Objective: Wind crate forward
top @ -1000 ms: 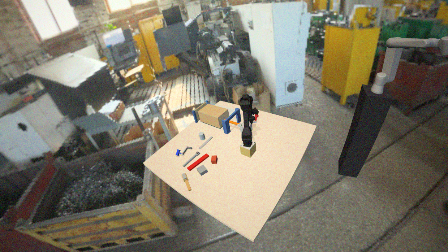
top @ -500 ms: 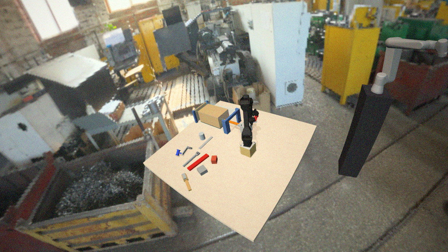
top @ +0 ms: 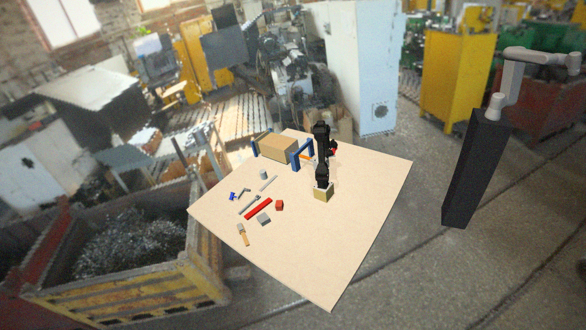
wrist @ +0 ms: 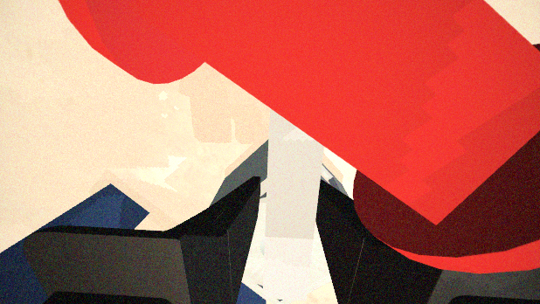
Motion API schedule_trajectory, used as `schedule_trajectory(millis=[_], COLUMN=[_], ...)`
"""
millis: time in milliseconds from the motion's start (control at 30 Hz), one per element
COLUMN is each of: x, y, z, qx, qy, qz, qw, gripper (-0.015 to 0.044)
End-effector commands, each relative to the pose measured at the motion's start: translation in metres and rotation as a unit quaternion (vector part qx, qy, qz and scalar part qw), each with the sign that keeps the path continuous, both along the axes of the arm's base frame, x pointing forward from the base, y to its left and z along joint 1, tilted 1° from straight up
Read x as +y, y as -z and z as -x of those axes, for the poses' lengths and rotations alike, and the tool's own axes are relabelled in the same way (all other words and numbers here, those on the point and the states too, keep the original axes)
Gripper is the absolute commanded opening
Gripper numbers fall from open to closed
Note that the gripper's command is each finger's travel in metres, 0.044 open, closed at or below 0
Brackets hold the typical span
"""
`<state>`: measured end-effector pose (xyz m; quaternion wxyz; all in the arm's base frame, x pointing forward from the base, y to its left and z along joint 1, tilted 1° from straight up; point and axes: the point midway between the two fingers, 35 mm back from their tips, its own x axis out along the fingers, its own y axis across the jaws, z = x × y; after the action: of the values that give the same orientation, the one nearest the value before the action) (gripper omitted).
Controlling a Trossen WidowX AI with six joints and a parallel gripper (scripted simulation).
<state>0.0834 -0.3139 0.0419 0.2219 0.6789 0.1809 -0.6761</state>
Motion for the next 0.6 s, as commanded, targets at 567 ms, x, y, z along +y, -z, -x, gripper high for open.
schedule_trajectory(millis=[567], x=[0.0003], y=[-0.0010], z=[-0.0007], qx=[0.008], qy=[0.000], qz=[0.005], qw=[1.000], gripper=[0.0000])
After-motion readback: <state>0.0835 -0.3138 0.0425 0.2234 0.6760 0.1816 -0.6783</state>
